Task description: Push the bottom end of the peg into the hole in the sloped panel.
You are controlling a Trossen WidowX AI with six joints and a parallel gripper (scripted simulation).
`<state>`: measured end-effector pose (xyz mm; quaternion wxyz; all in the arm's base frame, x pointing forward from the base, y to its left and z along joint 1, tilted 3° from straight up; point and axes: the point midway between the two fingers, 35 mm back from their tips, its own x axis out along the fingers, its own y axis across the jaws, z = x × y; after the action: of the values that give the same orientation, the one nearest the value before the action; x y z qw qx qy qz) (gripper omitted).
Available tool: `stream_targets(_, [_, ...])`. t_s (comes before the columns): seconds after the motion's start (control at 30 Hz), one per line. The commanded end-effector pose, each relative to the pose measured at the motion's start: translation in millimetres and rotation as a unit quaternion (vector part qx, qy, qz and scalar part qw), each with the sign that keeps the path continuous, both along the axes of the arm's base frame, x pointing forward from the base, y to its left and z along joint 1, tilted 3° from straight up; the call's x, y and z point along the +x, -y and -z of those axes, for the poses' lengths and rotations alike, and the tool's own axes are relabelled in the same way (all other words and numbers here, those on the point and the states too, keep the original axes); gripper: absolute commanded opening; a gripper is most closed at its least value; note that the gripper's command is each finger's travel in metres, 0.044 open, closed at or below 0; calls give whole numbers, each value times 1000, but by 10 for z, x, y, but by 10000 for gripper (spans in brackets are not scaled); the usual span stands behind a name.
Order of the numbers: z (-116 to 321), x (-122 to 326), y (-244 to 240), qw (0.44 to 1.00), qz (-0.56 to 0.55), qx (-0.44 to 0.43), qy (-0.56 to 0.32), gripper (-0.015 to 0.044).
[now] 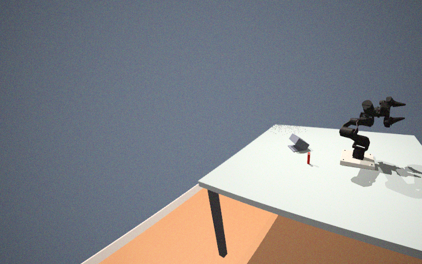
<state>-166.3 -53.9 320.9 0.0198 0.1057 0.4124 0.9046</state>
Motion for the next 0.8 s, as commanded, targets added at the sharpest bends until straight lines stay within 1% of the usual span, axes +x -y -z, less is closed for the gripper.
stream_targets(0.0, [-44,25,176,999,-39,11,-11,440])
stream_targets(0.37, [-154,141,648,989,-129,74,-25,440])
stream_targets(0.77, [-226,397,1168,961,-230,144,-45,440])
